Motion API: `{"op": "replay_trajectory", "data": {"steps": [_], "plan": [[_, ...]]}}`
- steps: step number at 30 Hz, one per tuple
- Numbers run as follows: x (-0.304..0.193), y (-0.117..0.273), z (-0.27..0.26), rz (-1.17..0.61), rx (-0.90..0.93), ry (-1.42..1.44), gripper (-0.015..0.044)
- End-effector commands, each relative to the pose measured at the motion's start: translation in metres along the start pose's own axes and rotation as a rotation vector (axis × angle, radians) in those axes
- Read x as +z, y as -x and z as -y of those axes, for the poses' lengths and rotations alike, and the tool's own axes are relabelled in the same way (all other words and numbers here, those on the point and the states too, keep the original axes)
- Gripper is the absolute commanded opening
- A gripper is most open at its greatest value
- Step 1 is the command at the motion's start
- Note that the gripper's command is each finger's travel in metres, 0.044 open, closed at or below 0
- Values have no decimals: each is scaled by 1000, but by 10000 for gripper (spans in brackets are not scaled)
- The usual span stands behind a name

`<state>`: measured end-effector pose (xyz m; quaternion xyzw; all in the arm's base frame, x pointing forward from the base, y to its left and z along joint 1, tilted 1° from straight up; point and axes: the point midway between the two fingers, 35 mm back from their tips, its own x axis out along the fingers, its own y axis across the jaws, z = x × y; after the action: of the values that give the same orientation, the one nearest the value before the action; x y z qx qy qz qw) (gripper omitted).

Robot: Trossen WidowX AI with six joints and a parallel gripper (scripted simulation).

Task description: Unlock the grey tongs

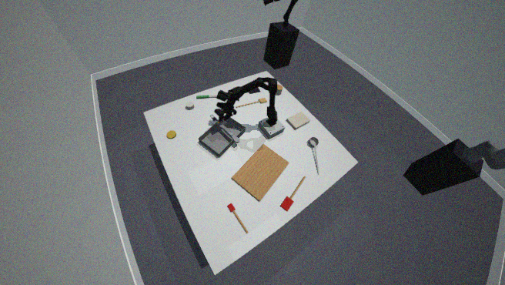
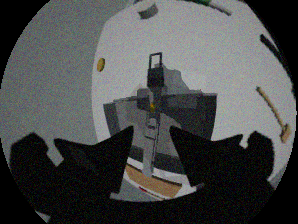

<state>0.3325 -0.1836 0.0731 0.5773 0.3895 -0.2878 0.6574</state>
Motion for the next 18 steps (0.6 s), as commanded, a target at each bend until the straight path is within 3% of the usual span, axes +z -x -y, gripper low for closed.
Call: {"op": "replay_trajectory", "data": {"steps": [1,18], "plan": [[-1,-10,2,-10,-4,-7,260],[0,-38,1,-10,-3,-7,260]]}}
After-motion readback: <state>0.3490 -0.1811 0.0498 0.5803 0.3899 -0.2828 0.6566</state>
